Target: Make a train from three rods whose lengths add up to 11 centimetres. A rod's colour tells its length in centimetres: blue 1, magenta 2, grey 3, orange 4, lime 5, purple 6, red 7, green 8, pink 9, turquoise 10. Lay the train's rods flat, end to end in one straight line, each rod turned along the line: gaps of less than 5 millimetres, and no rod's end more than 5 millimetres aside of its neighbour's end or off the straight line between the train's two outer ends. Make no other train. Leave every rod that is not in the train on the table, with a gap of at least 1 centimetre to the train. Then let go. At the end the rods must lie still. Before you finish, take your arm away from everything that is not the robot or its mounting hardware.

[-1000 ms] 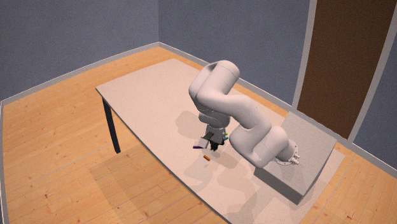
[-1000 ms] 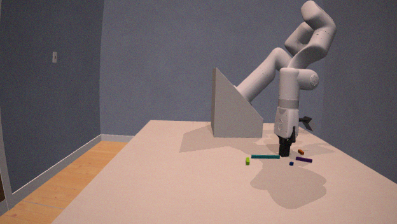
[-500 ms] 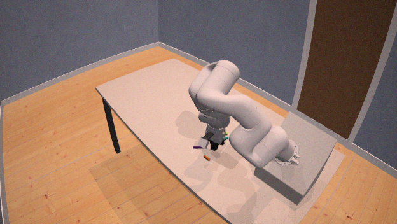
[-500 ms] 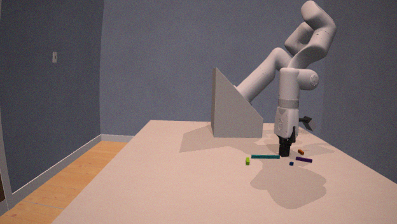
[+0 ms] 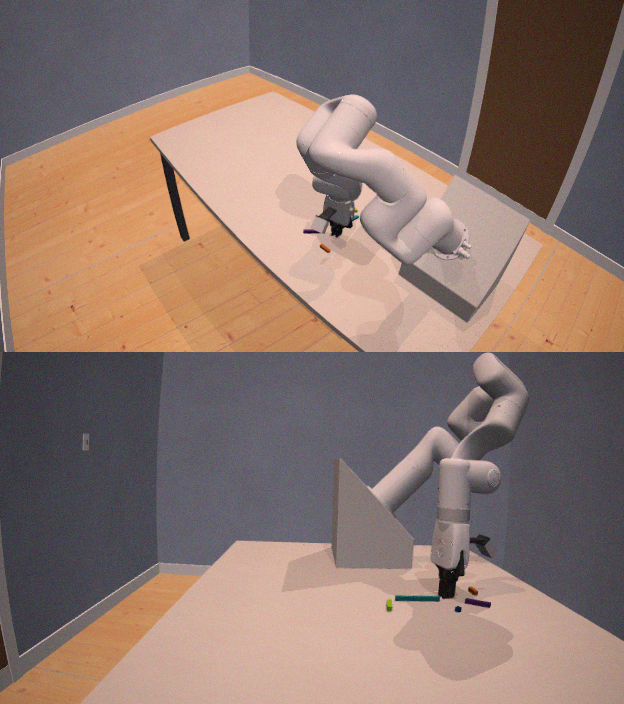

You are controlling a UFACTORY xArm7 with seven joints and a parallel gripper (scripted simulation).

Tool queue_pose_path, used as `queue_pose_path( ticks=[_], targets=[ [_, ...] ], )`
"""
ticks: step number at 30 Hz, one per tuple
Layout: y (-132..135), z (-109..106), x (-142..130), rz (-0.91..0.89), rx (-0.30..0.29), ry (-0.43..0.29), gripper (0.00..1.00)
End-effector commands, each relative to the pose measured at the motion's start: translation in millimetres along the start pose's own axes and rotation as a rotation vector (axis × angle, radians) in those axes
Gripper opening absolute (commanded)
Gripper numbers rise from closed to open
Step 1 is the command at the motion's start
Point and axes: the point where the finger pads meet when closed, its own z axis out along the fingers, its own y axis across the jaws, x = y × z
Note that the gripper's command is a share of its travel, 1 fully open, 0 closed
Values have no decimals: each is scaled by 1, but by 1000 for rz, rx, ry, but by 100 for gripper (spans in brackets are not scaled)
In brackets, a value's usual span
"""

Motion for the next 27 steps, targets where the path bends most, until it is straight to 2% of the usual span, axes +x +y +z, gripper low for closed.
queue_pose_path(
  ticks=[1,5,12,14,20,27],
  targets=[
    [1,-5,-1,1,-3,-2,4],
    [1,-23,-1,1,-3,-2,4],
    [1,-74,-1,1,-3,-2,4],
    [1,-74,-1,1,-3,-2,4],
    [1,-100,-1,1,-3,-2,4],
    [1,-101,-1,1,-3,-2,4]
  ],
)
